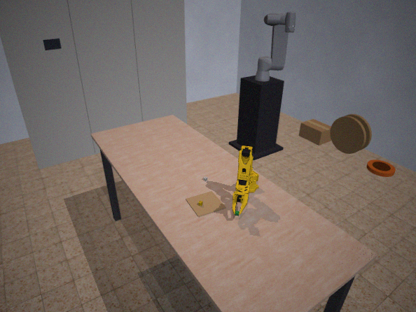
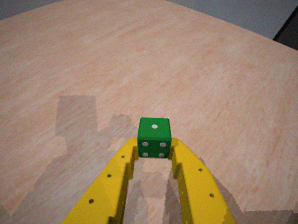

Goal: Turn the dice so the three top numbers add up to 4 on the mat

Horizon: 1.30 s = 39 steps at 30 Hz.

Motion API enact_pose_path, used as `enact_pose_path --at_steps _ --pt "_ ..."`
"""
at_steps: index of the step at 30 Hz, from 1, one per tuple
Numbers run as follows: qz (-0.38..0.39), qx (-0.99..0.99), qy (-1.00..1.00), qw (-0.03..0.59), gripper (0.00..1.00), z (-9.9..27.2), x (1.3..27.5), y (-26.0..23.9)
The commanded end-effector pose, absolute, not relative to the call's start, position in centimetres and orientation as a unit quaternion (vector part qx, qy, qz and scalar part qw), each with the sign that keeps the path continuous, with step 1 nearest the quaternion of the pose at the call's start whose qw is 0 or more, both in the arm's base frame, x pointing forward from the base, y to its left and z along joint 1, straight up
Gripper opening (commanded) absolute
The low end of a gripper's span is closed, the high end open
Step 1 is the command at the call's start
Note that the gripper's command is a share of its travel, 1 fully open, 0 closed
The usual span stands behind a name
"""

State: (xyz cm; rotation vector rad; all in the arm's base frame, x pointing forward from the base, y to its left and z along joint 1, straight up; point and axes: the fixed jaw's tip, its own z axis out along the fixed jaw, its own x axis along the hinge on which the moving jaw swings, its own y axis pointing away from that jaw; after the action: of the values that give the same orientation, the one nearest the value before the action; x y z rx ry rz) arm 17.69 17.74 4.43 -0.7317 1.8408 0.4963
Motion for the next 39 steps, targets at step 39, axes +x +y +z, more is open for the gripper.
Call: enact_pose_path --at_steps 39 --pt "0.218 -0.299 0.758 0.536 0.0 3.9 17.9 18.2"
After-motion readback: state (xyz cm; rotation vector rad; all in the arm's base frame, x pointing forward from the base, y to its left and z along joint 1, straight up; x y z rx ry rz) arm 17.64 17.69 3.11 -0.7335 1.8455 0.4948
